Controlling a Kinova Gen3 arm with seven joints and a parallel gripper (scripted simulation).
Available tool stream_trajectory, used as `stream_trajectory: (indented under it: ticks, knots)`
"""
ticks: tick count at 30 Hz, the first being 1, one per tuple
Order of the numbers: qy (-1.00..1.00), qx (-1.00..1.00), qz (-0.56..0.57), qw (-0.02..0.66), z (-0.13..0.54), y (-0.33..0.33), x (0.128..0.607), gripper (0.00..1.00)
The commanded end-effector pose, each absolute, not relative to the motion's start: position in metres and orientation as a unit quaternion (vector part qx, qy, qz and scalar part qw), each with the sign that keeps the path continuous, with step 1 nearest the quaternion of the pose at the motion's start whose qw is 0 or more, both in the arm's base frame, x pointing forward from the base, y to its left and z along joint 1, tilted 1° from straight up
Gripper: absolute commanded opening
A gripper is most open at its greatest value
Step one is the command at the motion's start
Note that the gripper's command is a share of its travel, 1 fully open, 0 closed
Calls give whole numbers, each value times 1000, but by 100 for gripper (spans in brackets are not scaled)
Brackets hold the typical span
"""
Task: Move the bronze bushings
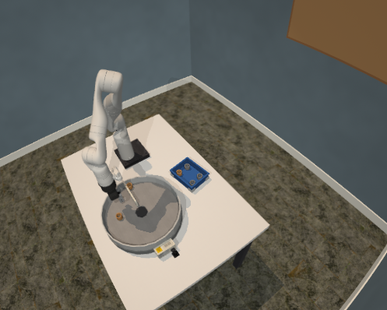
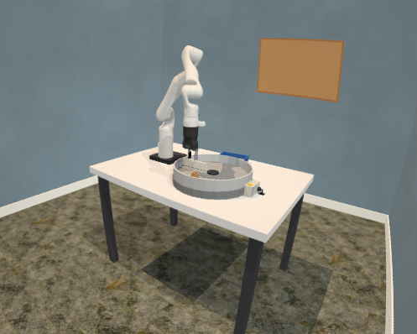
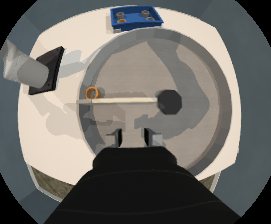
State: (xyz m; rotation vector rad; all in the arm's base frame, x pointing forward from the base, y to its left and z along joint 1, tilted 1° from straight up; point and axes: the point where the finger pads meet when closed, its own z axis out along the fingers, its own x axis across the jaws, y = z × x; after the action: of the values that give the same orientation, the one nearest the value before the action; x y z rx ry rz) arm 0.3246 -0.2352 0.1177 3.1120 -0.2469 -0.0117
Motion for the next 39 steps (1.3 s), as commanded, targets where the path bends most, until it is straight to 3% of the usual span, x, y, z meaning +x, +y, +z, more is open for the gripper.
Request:
stream_trajectory:
  ticks: [1, 39]
  knots:
    - [-79, 997, -3, 10, 118, -235, 325, 78]
    - [-77, 997, -3, 10, 118, -225, 326, 76]
